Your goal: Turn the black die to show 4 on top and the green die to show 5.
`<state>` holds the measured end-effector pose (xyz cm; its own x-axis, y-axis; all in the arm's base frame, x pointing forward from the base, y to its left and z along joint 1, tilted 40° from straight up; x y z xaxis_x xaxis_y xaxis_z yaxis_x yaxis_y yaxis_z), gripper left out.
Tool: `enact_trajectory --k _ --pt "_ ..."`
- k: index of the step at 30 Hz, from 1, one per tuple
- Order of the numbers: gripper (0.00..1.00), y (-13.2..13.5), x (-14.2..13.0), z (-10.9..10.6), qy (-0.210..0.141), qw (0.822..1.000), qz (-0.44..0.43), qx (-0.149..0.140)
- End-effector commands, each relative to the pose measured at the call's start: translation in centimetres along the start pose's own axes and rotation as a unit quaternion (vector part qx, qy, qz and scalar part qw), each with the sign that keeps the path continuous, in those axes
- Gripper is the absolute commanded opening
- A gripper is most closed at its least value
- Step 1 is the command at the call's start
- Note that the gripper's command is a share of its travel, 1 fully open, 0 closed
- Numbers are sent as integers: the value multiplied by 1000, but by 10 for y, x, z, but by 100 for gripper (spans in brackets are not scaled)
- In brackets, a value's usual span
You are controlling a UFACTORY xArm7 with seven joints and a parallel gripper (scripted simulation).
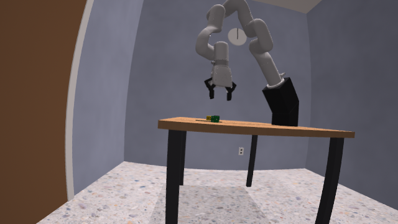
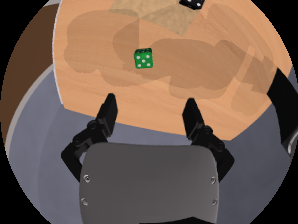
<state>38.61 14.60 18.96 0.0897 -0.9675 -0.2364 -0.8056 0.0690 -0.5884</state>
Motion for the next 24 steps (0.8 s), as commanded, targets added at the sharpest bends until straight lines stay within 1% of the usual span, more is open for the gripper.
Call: enact_trajectory --k 1,5,7,8,10,16,17,18,19,20,21,22,24 --pt "100 -2 0 1 5 996 86 1" --pt "100 -3 1 3 6 987 164 3" --pt "100 -3 1 3 6 987 164 3" --pt "100 -4 2 4 7 975 221 6" --pt "100 -4 2 4 7 972 236 6" --pt "100 -8 6 7 9 933 358 12" --pt "100 -8 6 7 9 933 361 12" --pt "100 -9 7 7 10 919 395 14" --pt "100 -10 8 8 10 911 412 15" --pt "100 -10 8 8 10 911 412 15" --pt "100 -11 9 8 11 895 446 17" --pt "100 -11 10 9 11 890 456 18" --pt "100 -11 10 9 11 890 456 18"
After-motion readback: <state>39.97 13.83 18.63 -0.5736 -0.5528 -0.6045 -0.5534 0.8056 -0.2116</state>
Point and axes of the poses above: the point where the finger pads meet when closed, its own z axis out along the fingers, its own y axis across the jaws, x = y × z, the point moved 3 cm from there along -z, back along the fingers, and after that the axes turned 12 degrees about z, right-handed, at the moved point
